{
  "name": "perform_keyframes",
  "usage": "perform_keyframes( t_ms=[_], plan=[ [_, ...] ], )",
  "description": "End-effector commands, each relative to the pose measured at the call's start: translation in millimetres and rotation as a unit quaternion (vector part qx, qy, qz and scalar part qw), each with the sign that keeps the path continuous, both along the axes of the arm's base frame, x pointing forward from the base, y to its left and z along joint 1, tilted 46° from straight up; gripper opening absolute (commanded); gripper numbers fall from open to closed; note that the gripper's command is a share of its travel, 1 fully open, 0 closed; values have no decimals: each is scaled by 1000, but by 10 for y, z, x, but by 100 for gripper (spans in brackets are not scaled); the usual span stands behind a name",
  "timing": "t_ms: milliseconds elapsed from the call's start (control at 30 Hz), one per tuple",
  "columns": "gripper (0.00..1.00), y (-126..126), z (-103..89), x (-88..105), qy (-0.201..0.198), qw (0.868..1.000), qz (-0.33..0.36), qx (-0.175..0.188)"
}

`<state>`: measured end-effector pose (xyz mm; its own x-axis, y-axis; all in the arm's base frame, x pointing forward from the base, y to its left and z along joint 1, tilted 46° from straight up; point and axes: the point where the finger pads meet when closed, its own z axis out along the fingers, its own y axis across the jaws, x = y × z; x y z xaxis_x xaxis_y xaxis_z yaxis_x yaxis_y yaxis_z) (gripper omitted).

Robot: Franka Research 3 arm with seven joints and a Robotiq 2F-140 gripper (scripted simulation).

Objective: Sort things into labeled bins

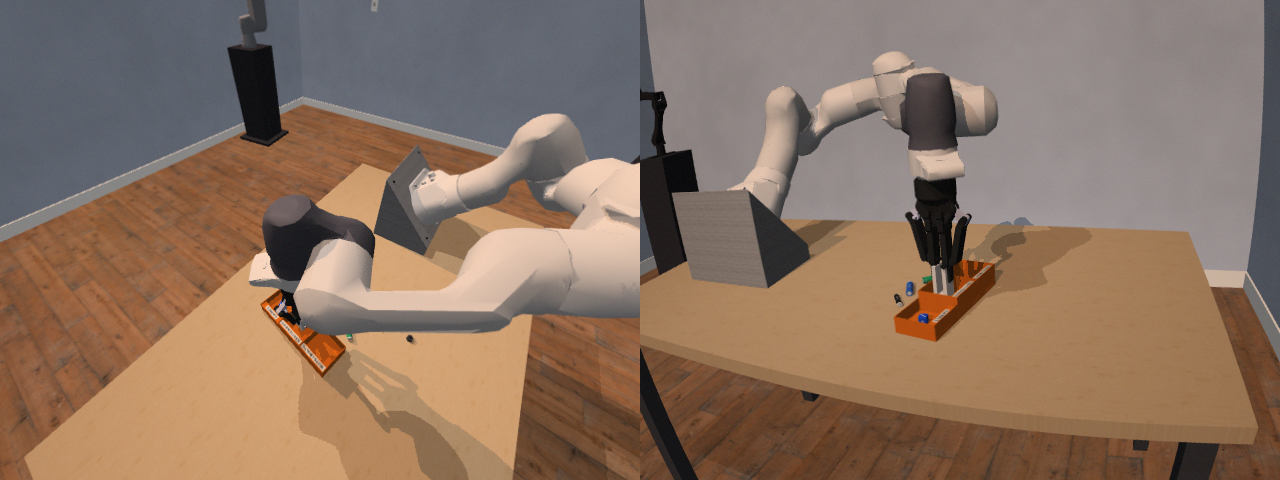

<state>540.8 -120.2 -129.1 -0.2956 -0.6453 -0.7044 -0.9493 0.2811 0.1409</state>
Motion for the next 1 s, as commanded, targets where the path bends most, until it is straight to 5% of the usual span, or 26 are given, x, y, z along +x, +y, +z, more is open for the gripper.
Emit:
perform_keyframes(
  t_ms=[0,467,500,967],
  plan=[
    [6,8,-39,18,0,1000,-3,-2],
    [6,6,-40,30,0,1000,-3,-2],
    [18,6,-40,30,0,1000,-3,-2],
    [18,6,-40,30,0,1000,-3,-2]
  ],
)
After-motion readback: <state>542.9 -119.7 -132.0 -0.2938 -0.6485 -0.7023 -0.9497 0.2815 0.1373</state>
